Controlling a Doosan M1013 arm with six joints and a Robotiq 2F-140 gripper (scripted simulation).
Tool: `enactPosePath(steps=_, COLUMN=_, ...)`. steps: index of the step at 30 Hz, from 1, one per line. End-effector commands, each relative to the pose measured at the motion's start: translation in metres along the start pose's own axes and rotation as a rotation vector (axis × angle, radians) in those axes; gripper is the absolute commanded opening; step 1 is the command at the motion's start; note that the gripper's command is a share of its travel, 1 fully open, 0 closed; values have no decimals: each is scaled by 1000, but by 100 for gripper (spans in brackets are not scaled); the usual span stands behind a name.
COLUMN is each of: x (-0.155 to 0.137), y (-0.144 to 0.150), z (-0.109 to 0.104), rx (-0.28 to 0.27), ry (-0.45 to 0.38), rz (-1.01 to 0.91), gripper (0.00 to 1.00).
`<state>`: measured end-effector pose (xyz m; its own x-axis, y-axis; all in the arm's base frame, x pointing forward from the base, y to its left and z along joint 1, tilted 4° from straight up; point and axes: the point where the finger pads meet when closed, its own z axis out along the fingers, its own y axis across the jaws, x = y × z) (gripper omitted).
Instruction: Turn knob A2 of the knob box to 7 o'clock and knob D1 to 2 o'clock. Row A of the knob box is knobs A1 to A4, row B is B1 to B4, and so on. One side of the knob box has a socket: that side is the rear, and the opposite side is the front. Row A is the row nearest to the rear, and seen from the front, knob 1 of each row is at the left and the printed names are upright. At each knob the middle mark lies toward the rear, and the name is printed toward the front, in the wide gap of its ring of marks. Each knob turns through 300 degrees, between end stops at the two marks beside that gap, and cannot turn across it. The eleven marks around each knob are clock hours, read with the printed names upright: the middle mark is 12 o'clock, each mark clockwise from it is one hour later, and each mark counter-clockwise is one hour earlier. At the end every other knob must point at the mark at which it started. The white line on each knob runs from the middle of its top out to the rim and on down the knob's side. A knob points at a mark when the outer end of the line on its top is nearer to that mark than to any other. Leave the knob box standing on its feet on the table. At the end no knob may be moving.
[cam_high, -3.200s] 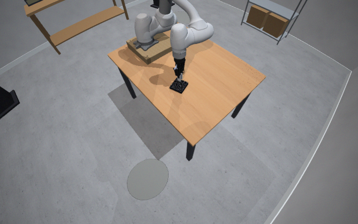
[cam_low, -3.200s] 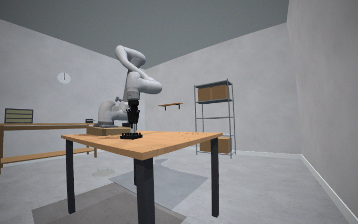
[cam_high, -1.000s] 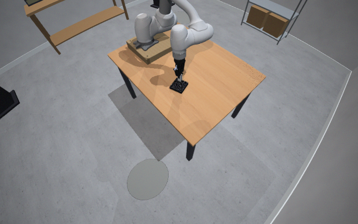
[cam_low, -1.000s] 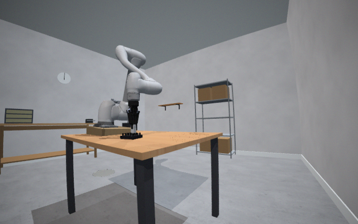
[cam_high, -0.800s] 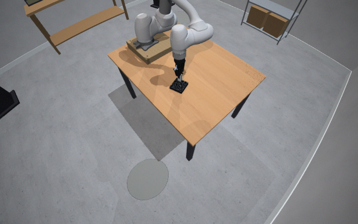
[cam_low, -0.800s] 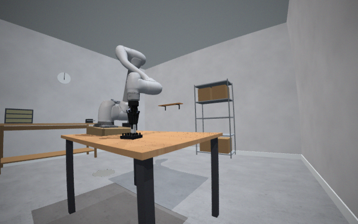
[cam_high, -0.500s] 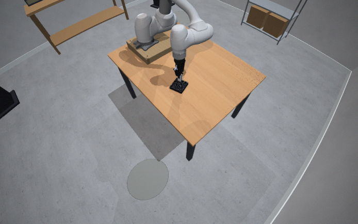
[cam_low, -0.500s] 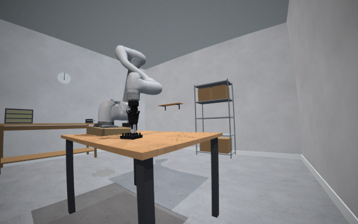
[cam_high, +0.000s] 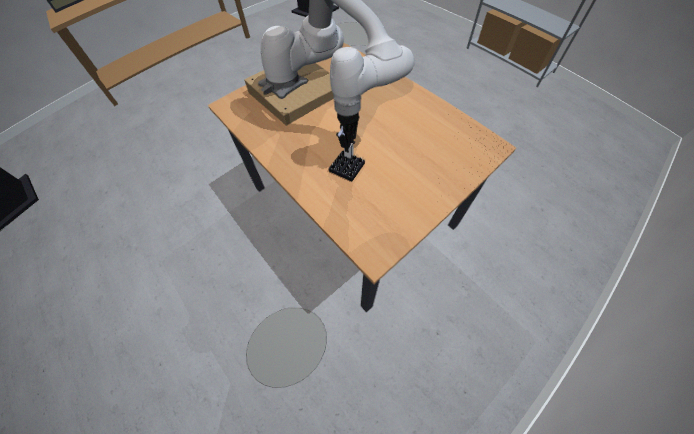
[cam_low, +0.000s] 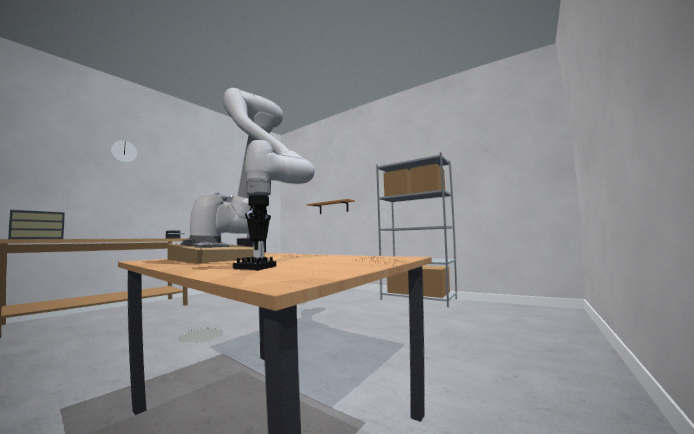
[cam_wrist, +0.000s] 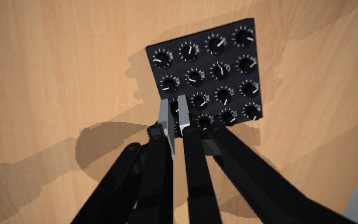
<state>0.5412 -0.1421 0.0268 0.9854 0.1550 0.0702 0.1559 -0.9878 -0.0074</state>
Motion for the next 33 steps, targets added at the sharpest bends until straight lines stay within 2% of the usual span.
enactPosePath(steps=1, x=0, y=0, z=0, rx=0, ry=0, rz=-19, gripper=5)
enactPosePath(steps=14, x=0, y=0, z=0, rx=0, ry=0, rz=-137, gripper=5)
enactPosePath(steps=33, x=0, y=0, z=0, rx=0, ry=0, rz=-478, gripper=5)
